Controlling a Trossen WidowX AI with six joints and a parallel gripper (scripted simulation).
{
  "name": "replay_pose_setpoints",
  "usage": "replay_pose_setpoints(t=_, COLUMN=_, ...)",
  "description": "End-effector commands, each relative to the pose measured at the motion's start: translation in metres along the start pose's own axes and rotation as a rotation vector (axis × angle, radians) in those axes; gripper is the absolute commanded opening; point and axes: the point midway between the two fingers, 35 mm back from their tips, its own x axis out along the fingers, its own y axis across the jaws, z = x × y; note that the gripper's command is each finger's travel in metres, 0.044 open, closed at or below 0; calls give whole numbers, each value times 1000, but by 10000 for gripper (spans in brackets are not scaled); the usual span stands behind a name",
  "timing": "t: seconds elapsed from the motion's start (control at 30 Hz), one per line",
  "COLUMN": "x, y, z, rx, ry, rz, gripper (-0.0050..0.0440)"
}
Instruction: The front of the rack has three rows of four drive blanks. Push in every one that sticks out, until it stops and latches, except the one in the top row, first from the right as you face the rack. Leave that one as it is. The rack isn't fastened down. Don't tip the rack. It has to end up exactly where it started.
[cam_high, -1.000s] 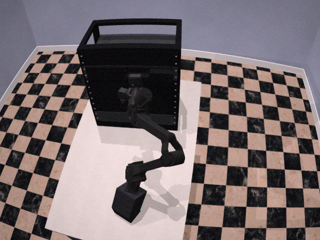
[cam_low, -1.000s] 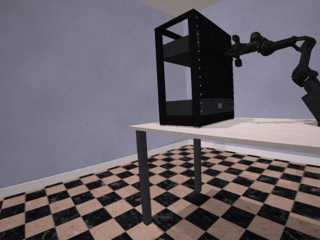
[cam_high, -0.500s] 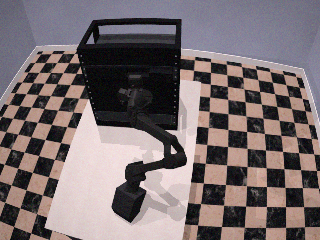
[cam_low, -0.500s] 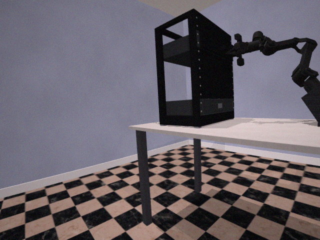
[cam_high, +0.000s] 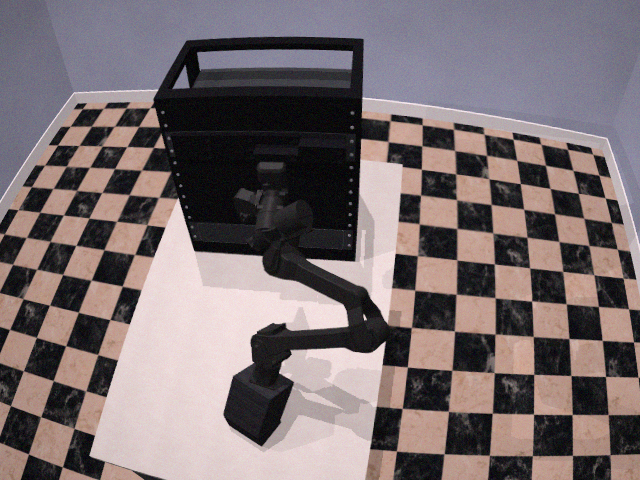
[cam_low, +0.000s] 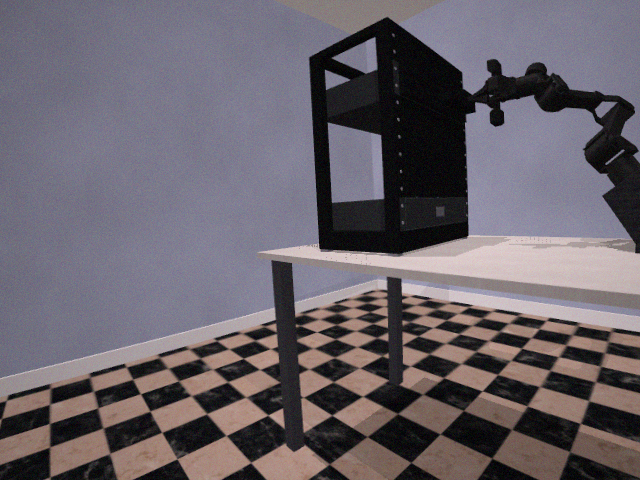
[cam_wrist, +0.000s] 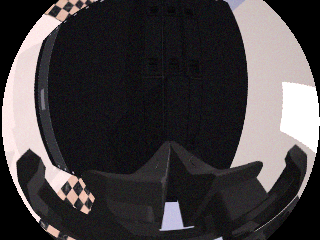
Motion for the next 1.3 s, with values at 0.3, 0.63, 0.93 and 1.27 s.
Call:
replay_pose_setpoints(t=0.3, x=-15, y=0, z=0, rx=-2, ry=10, rz=2, gripper=0)
replay_pose_setpoints(t=0.63, x=-17, y=-5, z=5, rx=-2, ry=11, rz=2, gripper=0)
replay_pose_setpoints(t=0.93, x=-21, y=-10, z=13, rx=-2, ry=10, rz=2, gripper=0)
replay_pose_setpoints(t=1.27, x=-8, y=-10, z=13, rx=-2, ry=10, rz=2, gripper=0)
